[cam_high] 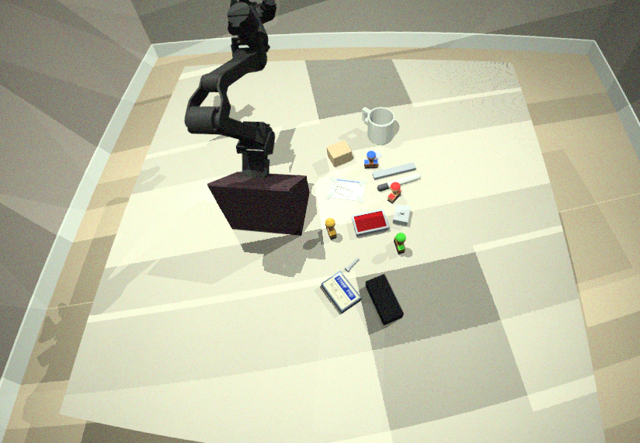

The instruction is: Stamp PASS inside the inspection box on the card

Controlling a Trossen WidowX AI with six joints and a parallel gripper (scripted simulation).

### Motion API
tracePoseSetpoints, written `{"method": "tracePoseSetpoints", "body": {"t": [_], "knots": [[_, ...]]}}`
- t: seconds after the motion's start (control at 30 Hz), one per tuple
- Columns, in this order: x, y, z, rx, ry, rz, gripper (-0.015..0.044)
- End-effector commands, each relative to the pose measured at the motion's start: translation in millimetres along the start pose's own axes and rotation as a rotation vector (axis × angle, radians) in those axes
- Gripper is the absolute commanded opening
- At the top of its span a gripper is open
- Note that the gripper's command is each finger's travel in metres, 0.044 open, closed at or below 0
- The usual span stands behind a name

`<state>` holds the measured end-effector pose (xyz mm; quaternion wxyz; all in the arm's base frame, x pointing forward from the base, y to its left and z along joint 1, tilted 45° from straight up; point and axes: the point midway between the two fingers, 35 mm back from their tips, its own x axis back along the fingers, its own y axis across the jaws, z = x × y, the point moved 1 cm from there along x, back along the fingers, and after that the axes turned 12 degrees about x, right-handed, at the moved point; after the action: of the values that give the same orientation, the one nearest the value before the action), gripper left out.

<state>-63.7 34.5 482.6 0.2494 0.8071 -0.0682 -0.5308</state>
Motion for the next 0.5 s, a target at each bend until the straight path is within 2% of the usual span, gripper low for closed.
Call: {"method": "tracePoseSetpoints", "body": {"t": [0.0, 0.2, 0.3, 0.47], "knots": [[0, -1, -1, 0.003, -0.003, 0.004, 0.0374], [-14, -45, -40, 0.143, -0.121, 0.183, 0.0216], [-19, -67, -61, 0.222, -0.168, 0.285, 0.0216], [-14, -107, -124, 0.415, -0.306, 0.514, 0.0216]]}}
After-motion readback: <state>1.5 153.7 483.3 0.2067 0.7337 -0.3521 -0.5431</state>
